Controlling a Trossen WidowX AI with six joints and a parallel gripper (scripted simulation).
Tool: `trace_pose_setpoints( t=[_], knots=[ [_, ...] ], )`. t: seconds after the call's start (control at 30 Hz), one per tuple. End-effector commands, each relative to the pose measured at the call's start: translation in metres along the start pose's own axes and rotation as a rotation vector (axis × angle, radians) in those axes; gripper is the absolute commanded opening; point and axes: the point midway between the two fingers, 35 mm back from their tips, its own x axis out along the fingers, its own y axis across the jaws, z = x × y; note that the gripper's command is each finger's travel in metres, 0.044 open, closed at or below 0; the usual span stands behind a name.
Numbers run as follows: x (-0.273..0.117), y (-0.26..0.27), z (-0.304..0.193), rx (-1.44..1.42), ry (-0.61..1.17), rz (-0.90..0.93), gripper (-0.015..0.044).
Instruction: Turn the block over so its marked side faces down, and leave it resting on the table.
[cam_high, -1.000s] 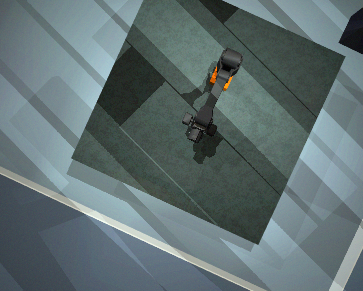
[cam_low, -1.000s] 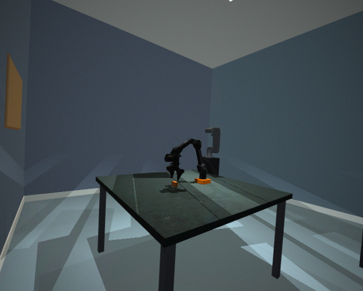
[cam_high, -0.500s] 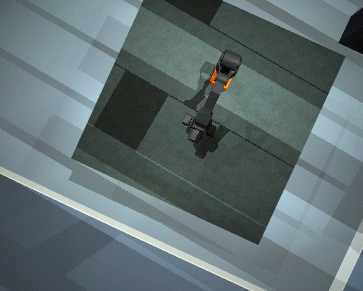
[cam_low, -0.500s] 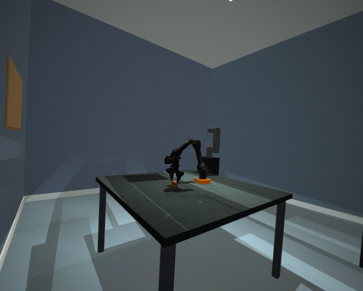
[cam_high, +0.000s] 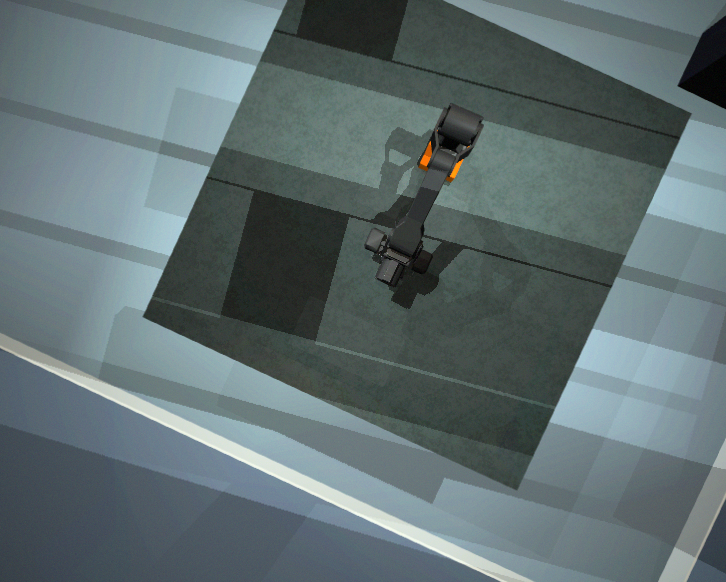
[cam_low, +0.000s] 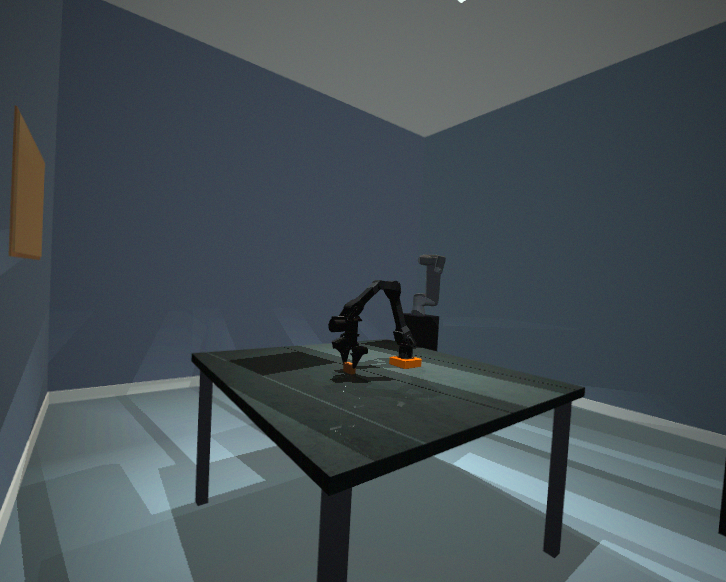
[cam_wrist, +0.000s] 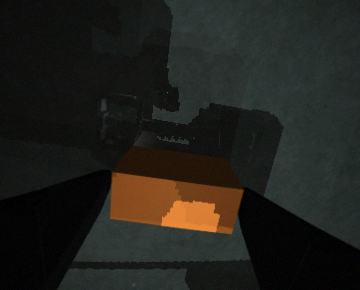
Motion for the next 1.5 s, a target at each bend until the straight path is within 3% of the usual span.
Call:
trace_pose_setpoints(
  t=[0.0,0.63,0.83,1.1,1.47],
  knots=[
    [0.003,-0.001,-0.001,-0.002,0.008,-0.006,0.0269],
    [0.003,-0.001,-0.001,-0.002,0.008,-0.006,0.0142],
    [-0.026,-0.001,-0.001,-0.002,0.007,-0.006,0.0],
    [-0.026,-0.001,-0.001,-0.002,-0.003,-0.005,0.0],
    [-0.018,-0.001,0.002,-0.002,-0.17,-0.004,0.0]
  ],
)
